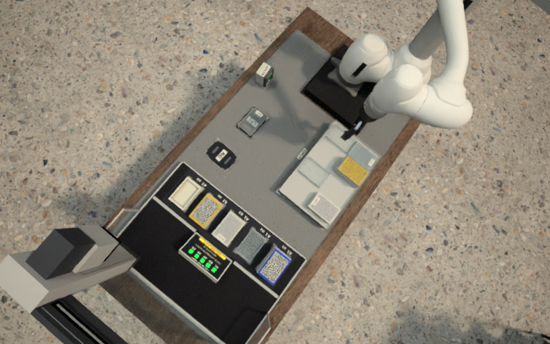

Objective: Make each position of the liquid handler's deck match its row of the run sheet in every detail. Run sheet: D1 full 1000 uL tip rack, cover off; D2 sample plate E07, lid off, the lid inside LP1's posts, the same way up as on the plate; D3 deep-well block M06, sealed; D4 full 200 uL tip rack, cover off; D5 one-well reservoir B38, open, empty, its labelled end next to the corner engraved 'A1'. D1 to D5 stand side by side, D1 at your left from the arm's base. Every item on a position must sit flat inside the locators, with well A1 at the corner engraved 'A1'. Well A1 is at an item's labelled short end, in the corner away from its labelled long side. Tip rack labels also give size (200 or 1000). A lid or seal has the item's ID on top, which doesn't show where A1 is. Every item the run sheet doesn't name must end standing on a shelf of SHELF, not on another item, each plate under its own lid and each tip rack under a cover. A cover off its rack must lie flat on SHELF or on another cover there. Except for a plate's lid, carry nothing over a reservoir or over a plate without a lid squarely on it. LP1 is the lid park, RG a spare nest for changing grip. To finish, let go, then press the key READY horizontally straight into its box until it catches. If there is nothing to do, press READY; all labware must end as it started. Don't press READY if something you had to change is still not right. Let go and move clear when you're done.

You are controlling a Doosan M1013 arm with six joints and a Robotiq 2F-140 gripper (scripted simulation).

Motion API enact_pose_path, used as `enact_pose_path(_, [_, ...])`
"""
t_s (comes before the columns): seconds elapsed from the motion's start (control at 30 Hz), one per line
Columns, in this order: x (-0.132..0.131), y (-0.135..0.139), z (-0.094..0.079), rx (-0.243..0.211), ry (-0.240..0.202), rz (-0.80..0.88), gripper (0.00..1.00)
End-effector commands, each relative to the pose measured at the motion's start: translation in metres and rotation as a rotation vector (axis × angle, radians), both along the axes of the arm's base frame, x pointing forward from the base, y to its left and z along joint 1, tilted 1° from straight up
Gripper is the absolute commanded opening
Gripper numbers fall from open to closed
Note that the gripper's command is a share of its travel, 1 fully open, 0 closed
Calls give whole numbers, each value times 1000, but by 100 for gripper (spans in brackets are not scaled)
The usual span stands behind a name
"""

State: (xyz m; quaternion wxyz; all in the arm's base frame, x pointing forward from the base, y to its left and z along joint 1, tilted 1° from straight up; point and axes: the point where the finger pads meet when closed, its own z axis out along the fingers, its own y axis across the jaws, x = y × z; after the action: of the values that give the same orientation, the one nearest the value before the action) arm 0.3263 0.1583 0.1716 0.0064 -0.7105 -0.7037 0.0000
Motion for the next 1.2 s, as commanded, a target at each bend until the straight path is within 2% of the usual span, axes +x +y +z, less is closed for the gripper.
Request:
enact_pose_path(0.0, [0, 0, 4, 1, -1, 0, 67])
enact_pose_path(1.17, [1, 0, 56, 1, -1, 0, 67])
